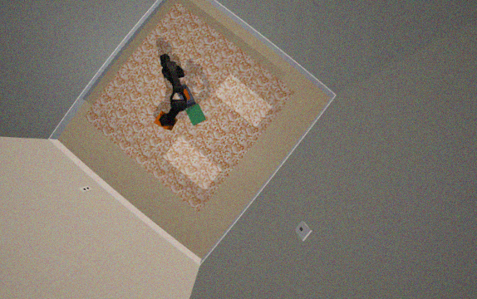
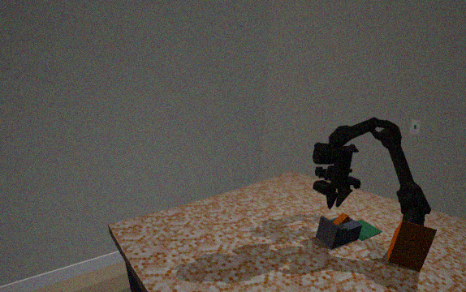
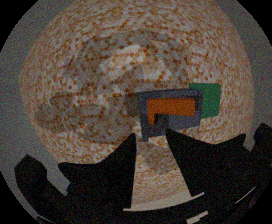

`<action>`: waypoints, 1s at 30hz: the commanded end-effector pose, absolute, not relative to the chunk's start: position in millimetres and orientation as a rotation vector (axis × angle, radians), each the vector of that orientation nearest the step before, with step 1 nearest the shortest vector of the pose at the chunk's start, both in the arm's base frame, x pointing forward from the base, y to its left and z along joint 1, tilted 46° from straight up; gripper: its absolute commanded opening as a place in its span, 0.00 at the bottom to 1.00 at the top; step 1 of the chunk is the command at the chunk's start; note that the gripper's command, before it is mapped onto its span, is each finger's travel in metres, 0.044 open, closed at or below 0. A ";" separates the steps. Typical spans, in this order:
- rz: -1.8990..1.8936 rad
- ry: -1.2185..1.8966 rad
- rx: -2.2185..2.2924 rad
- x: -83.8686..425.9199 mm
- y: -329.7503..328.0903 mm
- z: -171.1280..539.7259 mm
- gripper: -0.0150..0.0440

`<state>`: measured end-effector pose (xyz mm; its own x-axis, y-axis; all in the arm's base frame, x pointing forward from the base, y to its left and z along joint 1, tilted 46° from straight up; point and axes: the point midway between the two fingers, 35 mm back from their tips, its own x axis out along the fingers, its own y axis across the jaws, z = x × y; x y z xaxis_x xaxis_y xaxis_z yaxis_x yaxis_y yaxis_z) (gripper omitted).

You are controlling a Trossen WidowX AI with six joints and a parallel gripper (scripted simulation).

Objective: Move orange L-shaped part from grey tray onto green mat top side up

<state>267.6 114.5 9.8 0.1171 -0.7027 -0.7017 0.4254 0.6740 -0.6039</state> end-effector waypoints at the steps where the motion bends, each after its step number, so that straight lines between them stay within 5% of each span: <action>1: -0.840 1.192 -0.281 267.7 114.6 9.6 0.56; 30: -0.842 1.191 -0.275 276.0 63.6 -41.0 0.56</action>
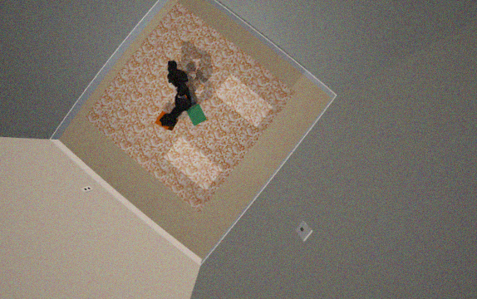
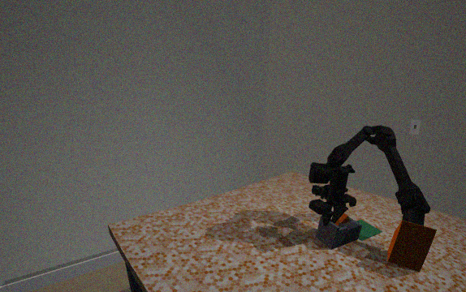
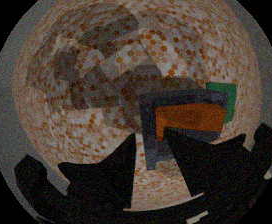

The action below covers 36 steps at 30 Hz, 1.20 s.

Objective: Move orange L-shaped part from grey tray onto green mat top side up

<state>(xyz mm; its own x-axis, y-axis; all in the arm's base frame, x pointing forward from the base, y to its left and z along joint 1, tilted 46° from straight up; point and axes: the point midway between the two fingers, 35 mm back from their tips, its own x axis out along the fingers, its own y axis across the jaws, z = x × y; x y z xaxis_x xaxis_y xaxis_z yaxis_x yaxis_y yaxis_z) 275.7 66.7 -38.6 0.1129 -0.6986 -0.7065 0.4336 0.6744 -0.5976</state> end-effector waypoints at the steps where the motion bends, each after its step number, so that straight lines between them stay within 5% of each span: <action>1: -0.842 1.191 -0.275 276.2 62.9 -41.8 0.56; 36: -0.843 1.190 -0.276 279.9 39.0 -65.1 0.56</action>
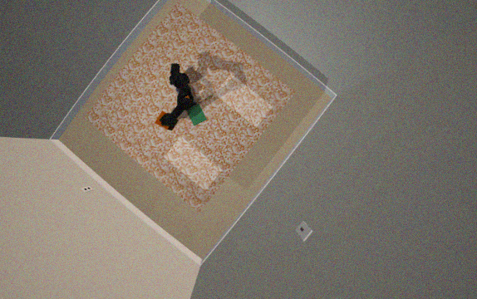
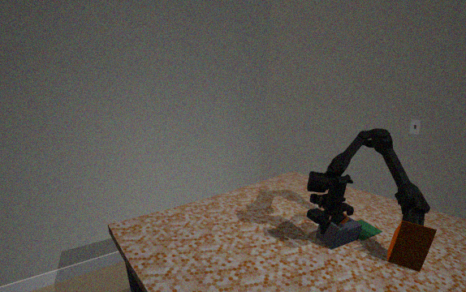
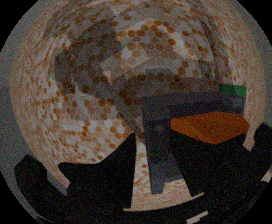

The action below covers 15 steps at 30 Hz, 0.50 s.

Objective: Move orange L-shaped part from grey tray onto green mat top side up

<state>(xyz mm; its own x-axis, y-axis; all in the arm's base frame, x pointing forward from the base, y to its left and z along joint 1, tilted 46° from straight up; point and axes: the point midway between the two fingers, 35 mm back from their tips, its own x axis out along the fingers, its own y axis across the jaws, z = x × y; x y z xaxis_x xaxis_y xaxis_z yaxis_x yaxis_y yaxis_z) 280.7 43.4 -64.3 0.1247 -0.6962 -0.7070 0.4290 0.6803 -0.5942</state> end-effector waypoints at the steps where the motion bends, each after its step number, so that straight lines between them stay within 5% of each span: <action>1: -0.843 1.190 -0.276 279.9 39.0 -65.1 0.56; 15: -0.840 1.190 -0.274 282.8 54.7 -62.2 0.56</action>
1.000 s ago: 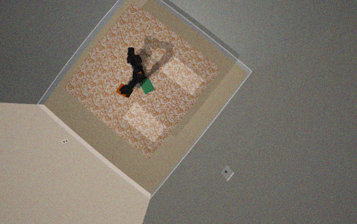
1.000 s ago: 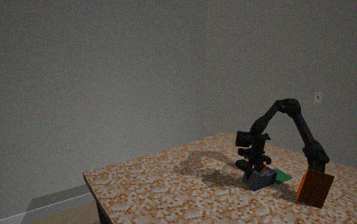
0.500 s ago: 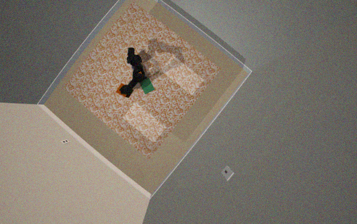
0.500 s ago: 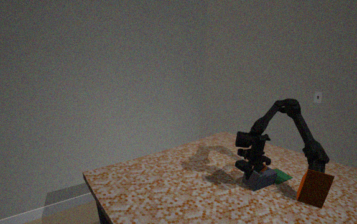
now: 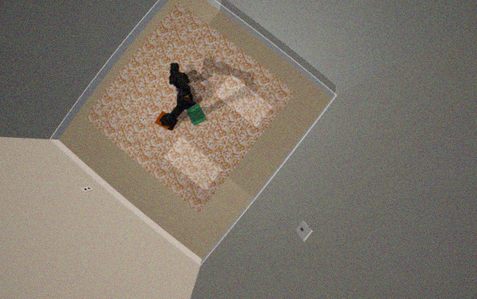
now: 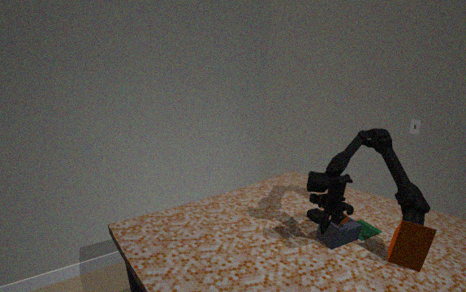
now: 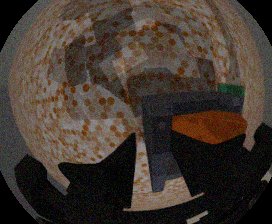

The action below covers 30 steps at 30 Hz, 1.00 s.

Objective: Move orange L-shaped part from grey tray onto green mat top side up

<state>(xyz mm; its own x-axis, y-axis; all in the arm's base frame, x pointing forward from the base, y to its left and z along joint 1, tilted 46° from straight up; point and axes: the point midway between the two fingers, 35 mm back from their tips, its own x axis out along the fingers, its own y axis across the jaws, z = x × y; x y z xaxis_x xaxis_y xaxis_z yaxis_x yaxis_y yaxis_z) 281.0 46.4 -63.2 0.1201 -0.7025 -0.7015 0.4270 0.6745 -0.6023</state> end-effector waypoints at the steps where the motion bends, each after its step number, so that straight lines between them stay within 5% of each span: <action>1: -0.841 1.190 -0.274 283.1 56.6 -61.8 0.56; 13: -0.840 1.194 -0.273 267.8 115.6 9.6 0.56; 30: -0.840 1.192 -0.281 267.7 114.6 9.6 0.56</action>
<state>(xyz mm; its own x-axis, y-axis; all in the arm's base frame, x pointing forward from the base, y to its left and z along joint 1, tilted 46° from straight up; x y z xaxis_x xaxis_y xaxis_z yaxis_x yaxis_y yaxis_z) 267.7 114.8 9.8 0.1175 -0.7026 -0.7019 0.4253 0.6743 -0.6037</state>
